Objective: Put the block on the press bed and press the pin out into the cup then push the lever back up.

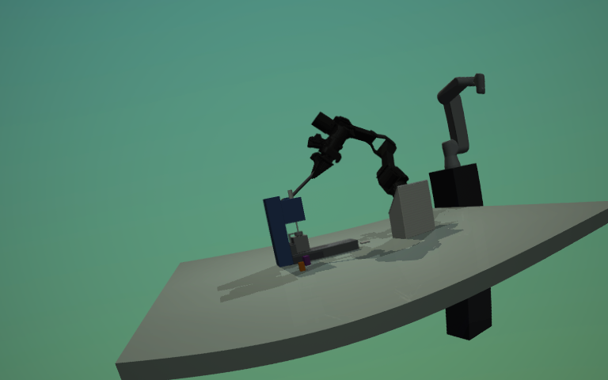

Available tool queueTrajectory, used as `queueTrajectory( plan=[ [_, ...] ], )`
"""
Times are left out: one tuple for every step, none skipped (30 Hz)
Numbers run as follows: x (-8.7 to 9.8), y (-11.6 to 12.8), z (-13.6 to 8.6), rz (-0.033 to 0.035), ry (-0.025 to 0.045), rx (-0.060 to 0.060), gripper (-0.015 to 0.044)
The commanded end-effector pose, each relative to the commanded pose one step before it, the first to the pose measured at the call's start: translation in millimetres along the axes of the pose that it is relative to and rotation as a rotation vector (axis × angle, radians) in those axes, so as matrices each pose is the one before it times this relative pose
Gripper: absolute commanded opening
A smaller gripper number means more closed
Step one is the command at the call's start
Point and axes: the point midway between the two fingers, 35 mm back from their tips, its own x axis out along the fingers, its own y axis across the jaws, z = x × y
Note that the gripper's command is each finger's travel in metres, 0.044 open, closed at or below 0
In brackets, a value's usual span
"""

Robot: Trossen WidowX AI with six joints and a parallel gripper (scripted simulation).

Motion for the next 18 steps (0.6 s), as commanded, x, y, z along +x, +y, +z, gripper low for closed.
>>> queueTrajectory(
  plan=[
    [-1.81,-0.54,10.32,0.00087,-0.01088,0.0142,0.0000],
    [-0.13,0.01,1.45,0.00000,-0.00003,0.0000,0.0000],
    [-0.11,0.00,1.36,0.00000,-0.00003,0.0000,0.0000],
    [-0.09,0.01,1.35,0.00000,-0.00003,0.0000,0.0000],
    [-0.08,0.01,1.34,0.00000,-0.00003,0.0000,0.0000],
    [-0.07,0.01,1.36,0.00000,-0.00003,0.0000,0.0000],
    [-0.06,0.00,1.37,0.00000,-0.00003,0.0000,0.0000],
    [-0.05,0.01,1.37,0.00000,-0.00003,0.0000,0.0000],
    [-0.04,0.01,1.38,0.00000,-0.00003,0.0000,0.0000],
    [-0.02,0.00,1.40,0.00000,-0.00003,0.0000,0.0000],
    [-0.01,0.00,1.40,0.00000,-0.00003,0.0000,0.0000],
    [0.00,0.01,1.39,0.00000,-0.00003,0.0000,0.0000],
    [0.01,0.01,1.40,0.00000,-0.00003,0.0000,0.0000],
    [0.02,0.00,1.42,0.00000,-0.00003,0.0000,0.0000],
    [0.03,0.00,1.41,0.00000,-0.00003,0.0000,0.0000],
    [0.05,0.01,1.41,0.00000,-0.00003,0.0000,0.0000],
    [0.06,0.01,1.41,0.00000,-0.00003,0.0000,0.0000],
    [0.07,0.00,1.43,0.00000,-0.00004,0.0000,0.0000]
  ],
)
